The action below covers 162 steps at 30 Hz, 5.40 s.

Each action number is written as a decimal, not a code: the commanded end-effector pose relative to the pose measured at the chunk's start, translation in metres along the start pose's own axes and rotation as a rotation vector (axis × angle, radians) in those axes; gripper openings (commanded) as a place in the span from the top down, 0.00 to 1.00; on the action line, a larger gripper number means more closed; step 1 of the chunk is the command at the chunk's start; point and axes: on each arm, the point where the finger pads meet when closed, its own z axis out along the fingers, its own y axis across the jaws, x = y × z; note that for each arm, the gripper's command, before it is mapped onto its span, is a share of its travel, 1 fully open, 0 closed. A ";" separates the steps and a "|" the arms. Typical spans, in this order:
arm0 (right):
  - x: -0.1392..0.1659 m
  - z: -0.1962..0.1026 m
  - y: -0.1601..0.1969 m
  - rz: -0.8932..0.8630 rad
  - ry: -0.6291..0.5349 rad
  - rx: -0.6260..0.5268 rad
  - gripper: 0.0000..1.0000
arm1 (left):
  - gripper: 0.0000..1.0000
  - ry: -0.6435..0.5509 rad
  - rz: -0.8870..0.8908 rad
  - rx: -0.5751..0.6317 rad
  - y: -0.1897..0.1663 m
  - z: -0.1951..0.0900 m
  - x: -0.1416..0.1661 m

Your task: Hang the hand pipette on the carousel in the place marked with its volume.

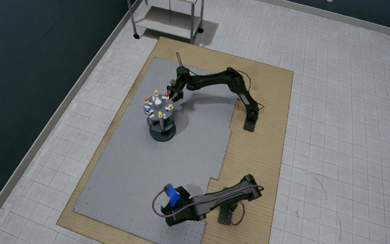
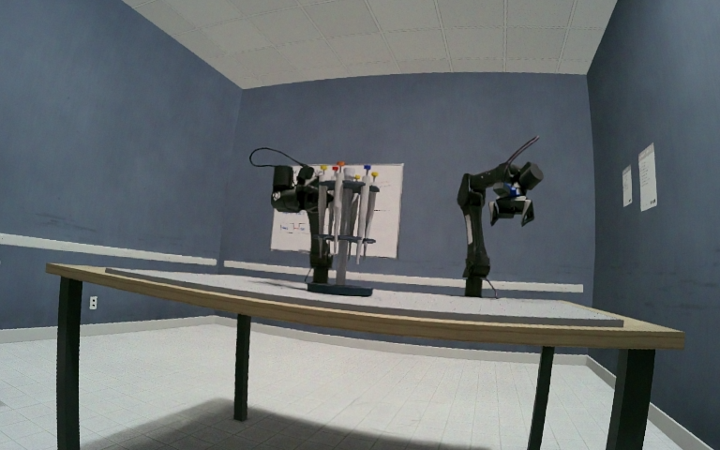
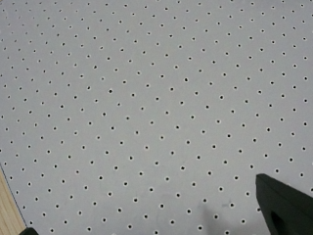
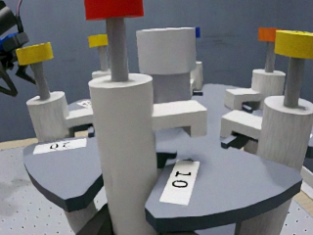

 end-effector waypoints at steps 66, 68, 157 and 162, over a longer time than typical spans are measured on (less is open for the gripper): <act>-0.006 -0.004 0.007 -0.039 -0.008 -0.023 0.88 | 0.00 -0.032 0.023 -0.010 0.002 -0.005 -0.008; 0.003 -0.004 0.006 -0.020 -0.004 -0.023 0.88 | 0.00 -0.032 0.023 -0.010 0.002 -0.005 -0.008; 0.004 -0.002 0.003 -0.028 -0.006 -0.018 0.50 | 0.00 -0.032 0.023 -0.010 0.002 -0.005 -0.008; 0.004 -0.002 0.003 -0.028 -0.006 -0.018 0.50 | 0.00 -0.032 0.023 -0.010 0.002 -0.005 -0.008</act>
